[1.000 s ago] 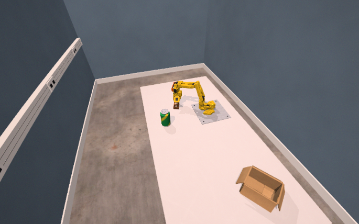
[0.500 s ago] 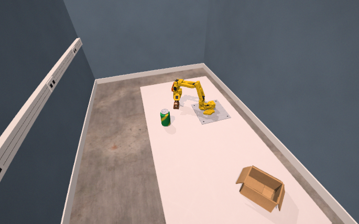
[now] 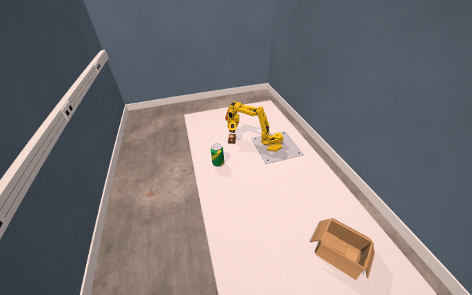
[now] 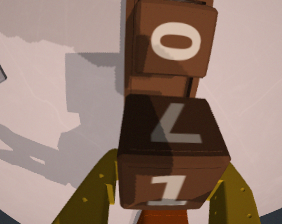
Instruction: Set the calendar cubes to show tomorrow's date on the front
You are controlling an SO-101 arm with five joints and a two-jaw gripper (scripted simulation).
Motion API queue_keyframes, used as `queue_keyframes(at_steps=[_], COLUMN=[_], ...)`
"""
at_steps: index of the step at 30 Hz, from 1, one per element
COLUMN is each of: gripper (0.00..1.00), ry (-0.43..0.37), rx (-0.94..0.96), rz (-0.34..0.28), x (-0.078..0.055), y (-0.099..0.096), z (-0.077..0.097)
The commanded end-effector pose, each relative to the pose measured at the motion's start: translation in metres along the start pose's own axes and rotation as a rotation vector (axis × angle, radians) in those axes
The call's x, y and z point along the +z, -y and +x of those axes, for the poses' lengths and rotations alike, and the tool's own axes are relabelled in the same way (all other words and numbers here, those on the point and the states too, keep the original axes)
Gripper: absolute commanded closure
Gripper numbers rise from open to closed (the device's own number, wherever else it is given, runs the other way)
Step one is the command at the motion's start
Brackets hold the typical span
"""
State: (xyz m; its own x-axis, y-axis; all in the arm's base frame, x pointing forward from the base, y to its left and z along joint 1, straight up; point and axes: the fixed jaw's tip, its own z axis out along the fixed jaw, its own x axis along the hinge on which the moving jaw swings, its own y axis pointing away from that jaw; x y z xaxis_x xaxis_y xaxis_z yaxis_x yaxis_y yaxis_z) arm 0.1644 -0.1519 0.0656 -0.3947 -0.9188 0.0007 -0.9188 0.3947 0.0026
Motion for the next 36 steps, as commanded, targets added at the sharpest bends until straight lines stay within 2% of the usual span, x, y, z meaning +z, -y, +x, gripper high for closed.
queue_keyframes(at_steps=[1, 31, 32, 36], gripper=[1.0, 1.0, 1.0, 1.0], ry=[-0.008, -0.02, -0.026, -0.026], rx=[0.003, 0.003, -0.012, -0.012], rz=[0.028, 0.066, 0.085, 0.085], x=[-0.007, -0.016, -0.02, -0.02], y=[0.002, 0.002, 0.003, 0.003], z=[0.0, 0.0, -0.003, -0.003])
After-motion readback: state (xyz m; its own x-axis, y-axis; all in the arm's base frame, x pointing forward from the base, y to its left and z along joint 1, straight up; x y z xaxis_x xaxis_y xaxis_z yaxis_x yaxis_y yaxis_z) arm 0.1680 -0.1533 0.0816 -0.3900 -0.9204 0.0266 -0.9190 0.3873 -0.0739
